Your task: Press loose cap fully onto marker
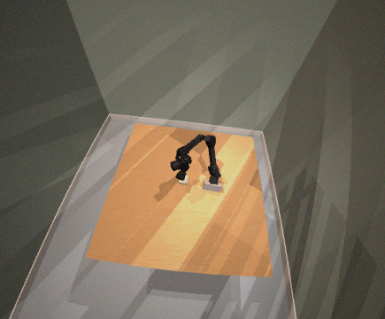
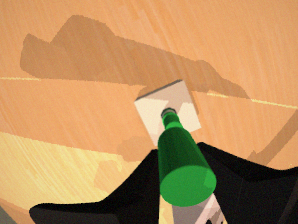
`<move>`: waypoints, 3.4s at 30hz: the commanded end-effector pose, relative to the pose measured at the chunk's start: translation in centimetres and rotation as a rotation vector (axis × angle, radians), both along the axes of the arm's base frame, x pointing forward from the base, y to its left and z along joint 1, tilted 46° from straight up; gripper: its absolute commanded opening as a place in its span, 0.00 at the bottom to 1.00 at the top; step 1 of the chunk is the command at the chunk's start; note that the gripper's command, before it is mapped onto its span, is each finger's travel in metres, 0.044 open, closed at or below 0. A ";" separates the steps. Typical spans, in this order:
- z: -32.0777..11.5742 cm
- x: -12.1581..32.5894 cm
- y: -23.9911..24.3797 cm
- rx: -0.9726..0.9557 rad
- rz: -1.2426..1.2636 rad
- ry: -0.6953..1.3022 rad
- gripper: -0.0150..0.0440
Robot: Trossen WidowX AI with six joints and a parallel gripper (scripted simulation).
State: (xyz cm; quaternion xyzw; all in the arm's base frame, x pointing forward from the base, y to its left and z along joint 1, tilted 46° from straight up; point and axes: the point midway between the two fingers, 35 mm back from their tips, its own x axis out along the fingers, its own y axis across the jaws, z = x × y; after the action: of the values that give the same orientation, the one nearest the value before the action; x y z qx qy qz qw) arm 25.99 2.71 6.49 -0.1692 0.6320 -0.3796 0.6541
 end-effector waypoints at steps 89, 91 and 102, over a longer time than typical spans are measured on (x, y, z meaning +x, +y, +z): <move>0.9 -0.1 0.6 0.021 0.185 0.187 0.47; 0.9 -0.1 0.6 0.021 0.185 0.187 0.38; 0.9 -0.1 0.6 0.021 0.185 0.187 0.25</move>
State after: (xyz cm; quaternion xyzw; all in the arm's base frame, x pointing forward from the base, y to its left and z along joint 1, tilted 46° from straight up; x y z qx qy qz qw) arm 25.80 3.28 7.34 -0.2531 0.6767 -0.2946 0.6255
